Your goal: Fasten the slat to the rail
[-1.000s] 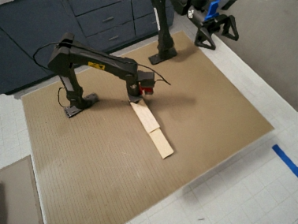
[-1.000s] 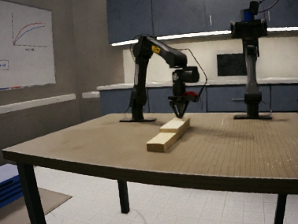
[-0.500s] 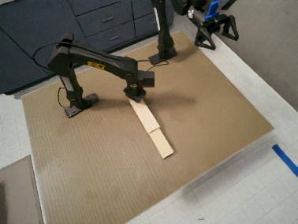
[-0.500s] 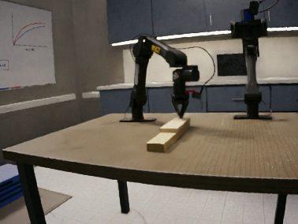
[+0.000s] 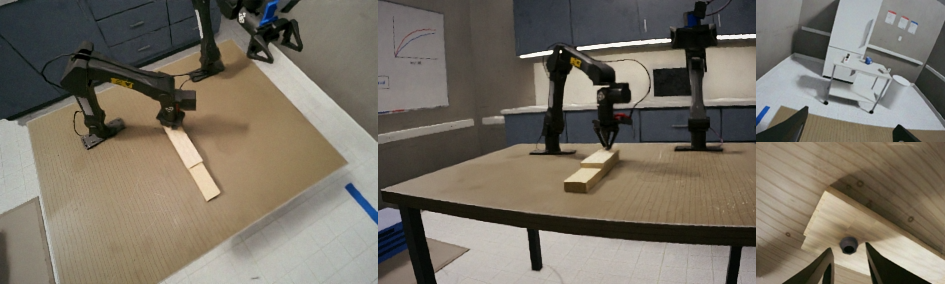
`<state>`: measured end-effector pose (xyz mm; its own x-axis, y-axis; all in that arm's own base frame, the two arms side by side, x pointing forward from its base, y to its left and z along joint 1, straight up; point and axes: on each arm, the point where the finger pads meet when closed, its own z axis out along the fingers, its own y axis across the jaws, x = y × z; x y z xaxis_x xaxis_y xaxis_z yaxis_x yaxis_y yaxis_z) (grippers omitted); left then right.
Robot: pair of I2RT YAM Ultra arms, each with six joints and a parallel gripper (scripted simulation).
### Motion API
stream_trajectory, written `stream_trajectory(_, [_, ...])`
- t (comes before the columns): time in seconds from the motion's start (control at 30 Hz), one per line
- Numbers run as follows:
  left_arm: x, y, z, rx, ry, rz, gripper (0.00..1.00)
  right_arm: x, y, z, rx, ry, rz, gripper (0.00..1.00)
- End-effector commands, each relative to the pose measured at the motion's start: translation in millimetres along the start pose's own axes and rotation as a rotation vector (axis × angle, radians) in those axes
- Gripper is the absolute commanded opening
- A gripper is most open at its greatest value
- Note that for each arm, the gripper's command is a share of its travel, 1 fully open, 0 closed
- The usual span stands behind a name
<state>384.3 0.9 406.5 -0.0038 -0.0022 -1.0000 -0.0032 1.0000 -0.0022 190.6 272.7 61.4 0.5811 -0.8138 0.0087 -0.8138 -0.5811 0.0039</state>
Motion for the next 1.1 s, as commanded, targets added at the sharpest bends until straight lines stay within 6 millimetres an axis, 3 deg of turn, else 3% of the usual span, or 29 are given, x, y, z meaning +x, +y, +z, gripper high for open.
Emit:
stream_trajectory(0.0, [-4.6,0.0,-1.0,0.0,-0.012,0.0,1.0,-3.3,-3.2,-11.3,0.025,-0.016,-0.021,0.34])
stream_trajectory(1.07, [-4.6,0.0,-1.0,0.0,-0.012,0.0,1.0,-3.0,-2.2,-1.4,0.015,-0.012,-0.019,0.34])
